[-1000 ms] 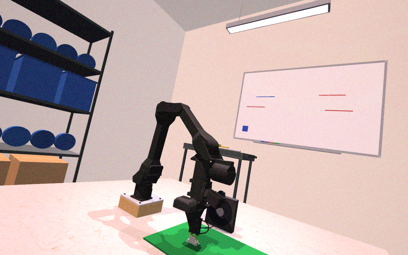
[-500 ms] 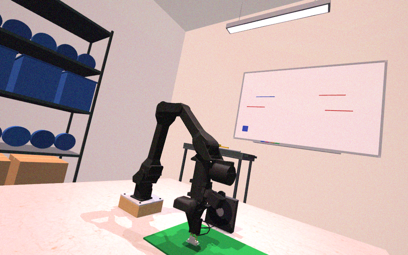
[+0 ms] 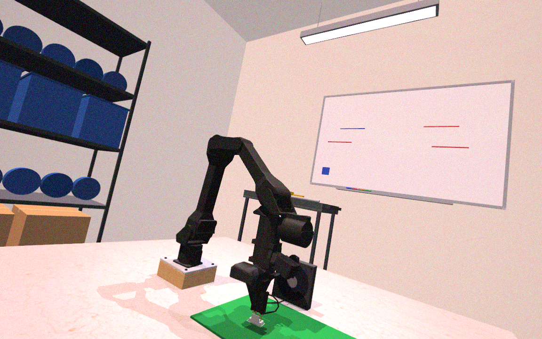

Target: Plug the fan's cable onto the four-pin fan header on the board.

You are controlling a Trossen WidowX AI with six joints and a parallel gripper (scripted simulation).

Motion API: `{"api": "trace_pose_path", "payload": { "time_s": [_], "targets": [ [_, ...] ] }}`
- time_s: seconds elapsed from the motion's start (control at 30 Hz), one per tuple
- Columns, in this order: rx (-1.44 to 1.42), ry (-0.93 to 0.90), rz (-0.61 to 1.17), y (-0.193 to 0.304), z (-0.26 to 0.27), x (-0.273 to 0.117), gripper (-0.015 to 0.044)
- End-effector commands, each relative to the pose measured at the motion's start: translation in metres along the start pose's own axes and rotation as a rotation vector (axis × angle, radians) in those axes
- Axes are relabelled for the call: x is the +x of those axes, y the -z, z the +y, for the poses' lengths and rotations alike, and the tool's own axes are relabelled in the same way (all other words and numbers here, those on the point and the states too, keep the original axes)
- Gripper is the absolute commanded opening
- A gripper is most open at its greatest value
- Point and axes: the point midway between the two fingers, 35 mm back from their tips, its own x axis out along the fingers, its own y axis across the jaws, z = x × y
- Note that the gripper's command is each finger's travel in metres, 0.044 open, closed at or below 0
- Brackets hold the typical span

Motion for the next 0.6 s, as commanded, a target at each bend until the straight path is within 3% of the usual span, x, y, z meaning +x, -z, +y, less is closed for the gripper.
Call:
{"api": "trace_pose_path", "payload": {
  "time_s": [0.0,0.57],
  "targets": [
    [0.0,0.004,0.0,-0.0001,-0.0007,0.0013,0.0],
    [0.001,0.004,0.0,0.0001,-0.0007,0.0046,0.0]
  ]
}}
